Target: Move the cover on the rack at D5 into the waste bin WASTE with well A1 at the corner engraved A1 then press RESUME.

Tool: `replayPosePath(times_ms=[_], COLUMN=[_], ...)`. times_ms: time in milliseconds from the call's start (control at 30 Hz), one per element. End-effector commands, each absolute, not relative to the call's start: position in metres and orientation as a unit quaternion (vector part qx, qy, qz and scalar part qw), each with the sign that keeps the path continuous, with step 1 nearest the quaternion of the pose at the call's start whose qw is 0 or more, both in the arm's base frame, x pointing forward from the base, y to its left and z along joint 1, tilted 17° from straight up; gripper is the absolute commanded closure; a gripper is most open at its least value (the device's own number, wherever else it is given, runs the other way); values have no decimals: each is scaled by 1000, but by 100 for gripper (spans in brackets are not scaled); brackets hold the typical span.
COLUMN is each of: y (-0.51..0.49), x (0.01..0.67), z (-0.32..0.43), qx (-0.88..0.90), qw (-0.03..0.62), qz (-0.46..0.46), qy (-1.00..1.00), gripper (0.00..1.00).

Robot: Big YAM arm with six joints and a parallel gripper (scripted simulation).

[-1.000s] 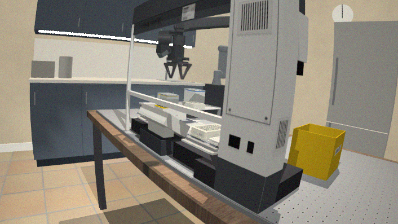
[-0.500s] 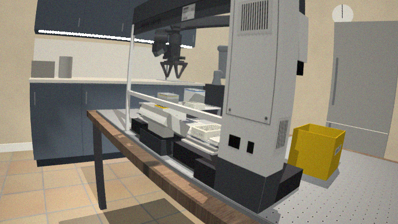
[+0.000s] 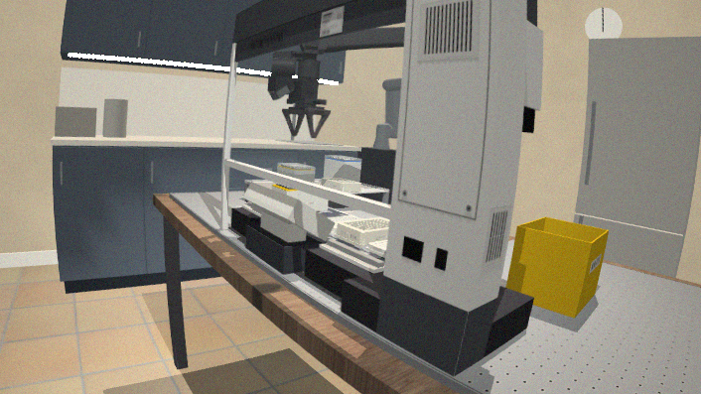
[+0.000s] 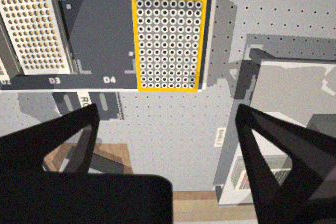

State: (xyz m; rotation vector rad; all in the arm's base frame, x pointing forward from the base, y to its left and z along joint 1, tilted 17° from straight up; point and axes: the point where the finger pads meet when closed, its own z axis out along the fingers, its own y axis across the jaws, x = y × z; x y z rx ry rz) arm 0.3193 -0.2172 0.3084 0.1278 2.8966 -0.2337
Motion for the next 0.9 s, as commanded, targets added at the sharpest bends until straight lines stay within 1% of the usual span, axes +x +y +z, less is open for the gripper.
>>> replayPosePath(times_ms=[0, 800, 867], y=[-221, -221, -220], x=[327, 327, 324], z=[345, 345, 312], qx=[46, 46, 46], qw=[150, 150, 127], qz=[-100, -100, -87], qy=[983, 983, 987], gripper=[0, 0, 0])
